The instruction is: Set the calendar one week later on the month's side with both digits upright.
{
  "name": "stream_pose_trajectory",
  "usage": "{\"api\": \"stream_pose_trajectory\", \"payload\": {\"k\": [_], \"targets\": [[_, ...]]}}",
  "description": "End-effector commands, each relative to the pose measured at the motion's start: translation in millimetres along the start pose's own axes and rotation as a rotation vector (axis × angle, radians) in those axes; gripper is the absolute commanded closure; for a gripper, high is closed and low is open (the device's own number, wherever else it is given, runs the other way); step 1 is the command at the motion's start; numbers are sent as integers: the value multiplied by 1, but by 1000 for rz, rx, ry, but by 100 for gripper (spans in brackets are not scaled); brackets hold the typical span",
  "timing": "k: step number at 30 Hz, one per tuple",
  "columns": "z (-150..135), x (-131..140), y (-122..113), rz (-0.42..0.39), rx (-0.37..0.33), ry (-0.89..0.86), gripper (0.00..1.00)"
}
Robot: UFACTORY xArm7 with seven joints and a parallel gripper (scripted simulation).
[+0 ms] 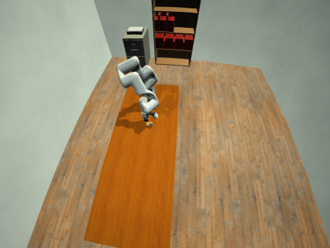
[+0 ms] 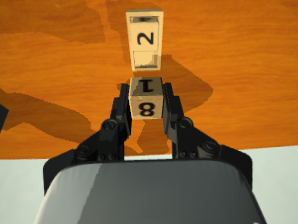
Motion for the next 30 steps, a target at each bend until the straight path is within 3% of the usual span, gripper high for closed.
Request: {"api": "stream_pose_trajectory", "payload": {"k": [1, 13, 15, 17, 18, 19, 20, 21, 23, 30], "targets": [[1, 0, -23, 2, 1, 0, 73], [1, 1, -25, 2, 1, 2, 73], [1, 18, -24, 0, 4, 36, 73], [-4, 58, -23, -3, 7, 114, 73], [-4, 58, -23, -3, 7, 114, 73], [-11, 82, -21, -3, 7, 160, 73], [-11, 82, -21, -3, 7, 160, 73], [-19, 103, -19, -3, 5, 203, 73], [-28, 119, -17, -1, 3, 237, 73], [-38, 134, -15, 1, 0, 270, 73]]}}
Point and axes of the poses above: the point where the finger pads meet when closed, its own y axis out along the fingers, its own z axis across the jaws, x = y × z, the point moved 2 cm from there along -y, back along the fingers, and after that the axes turned 13 degrees about -y, right-handed, at the moved point
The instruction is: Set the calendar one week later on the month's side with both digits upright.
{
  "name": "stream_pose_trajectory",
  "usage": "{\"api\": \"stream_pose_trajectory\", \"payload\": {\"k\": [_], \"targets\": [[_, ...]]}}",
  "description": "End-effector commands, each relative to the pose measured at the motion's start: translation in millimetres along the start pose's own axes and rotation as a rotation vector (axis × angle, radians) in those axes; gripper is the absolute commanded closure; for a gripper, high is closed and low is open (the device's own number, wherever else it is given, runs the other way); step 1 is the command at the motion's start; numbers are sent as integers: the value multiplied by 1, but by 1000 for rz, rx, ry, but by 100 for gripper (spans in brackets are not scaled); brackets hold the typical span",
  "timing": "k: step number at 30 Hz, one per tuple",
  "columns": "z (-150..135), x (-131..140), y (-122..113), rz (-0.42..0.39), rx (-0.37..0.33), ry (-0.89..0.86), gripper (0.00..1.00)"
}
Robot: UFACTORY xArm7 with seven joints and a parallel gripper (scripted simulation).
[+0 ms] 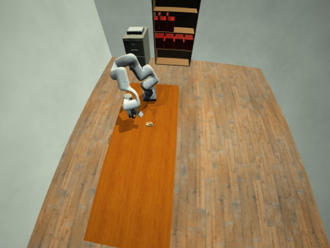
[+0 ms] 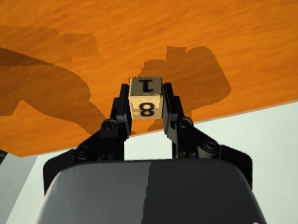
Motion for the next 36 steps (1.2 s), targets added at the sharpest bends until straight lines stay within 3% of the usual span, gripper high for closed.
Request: {"api": "stream_pose_trajectory", "payload": {"k": [1, 17, 32, 36], "targets": [[2, 6, 1, 8, -2, 4, 73], [2, 6, 7, 9, -2, 4, 73], [3, 5, 75, 9, -2, 4, 73], [3, 5, 82, 9, -2, 4, 73]]}}
Point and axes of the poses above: the point where the finger pads meet when closed, its own y axis out along the fingers, its own z axis across the jaws, x = y × z, the point moved 2 cm from there along -y, back along the fingers, and after that the axes turned 13 degrees about -y, right-handed, at the moved point
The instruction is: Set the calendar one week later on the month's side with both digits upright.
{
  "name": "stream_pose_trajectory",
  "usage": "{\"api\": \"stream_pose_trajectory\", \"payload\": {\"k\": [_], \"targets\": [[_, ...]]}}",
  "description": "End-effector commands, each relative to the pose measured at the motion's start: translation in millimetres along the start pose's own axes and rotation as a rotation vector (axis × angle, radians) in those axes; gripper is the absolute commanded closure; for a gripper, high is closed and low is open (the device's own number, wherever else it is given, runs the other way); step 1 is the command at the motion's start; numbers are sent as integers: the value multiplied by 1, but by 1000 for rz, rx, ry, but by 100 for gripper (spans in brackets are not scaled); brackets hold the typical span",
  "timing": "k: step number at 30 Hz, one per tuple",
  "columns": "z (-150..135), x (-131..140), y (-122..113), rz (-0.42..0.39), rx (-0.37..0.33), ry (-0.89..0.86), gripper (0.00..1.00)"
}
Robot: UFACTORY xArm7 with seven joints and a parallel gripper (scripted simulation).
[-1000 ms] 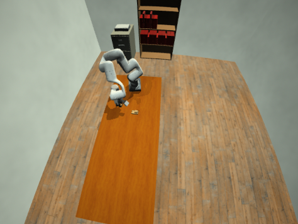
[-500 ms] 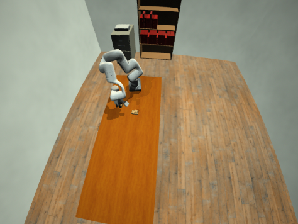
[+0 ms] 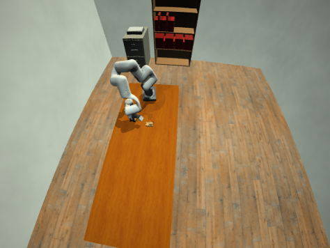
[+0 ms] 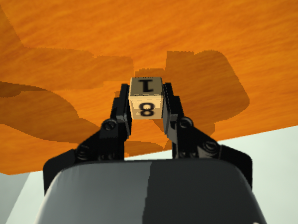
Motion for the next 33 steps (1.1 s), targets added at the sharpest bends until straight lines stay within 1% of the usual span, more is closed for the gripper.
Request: {"api": "stream_pose_trajectory", "payload": {"k": [1, 5, 9, 33], "targets": [[2, 1, 18, 0, -3, 2, 73], [2, 1, 27, 0, -3, 2, 73], [2, 1, 30, 0, -2, 2, 73], [2, 1, 30, 0, -2, 2, 73]]}}
Point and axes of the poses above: the point where the finger pads meet when closed, its own y axis out along the fingers, its own z axis across the jaws, x = y × z, the point moved 2 cm from there along -y, back along the fingers, and after that the axes turned 13 degrees about -y, right-handed, at the moved point
